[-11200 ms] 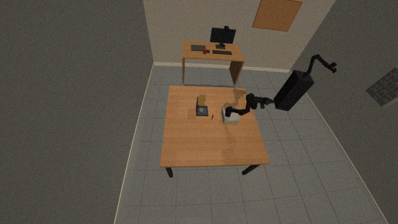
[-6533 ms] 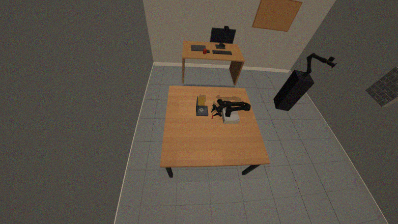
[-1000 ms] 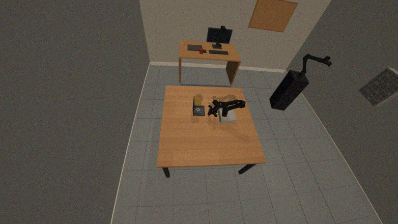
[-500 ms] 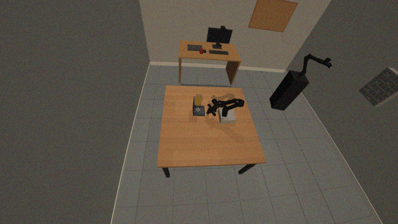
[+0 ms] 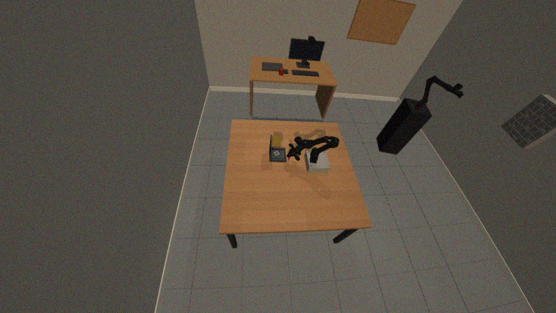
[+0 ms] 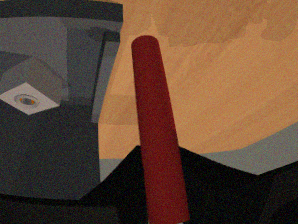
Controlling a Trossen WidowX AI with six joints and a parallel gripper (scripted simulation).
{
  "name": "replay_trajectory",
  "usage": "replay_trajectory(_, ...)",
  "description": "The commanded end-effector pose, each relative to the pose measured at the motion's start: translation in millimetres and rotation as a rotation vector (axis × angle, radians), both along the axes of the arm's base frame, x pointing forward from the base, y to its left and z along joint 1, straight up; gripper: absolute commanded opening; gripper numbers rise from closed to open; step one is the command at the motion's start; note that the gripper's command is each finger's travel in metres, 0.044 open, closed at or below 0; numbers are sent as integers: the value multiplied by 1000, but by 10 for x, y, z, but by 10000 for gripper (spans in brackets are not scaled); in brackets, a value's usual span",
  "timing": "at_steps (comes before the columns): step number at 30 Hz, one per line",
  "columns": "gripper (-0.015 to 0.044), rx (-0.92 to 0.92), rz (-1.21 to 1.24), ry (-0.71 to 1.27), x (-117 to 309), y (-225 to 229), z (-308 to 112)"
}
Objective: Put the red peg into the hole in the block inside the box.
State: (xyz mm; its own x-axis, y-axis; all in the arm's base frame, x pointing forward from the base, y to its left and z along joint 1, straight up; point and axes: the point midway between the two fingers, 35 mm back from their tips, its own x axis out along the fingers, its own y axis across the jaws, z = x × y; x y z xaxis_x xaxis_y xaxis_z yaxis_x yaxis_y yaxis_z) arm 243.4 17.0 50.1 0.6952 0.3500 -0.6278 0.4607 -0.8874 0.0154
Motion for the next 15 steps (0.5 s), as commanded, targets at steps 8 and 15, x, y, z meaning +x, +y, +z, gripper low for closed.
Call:
replay_trajectory(8,0,0,-45,1,147,-141,15)
replay_trajectory(15,0,0,-68,0,228,-226,17)
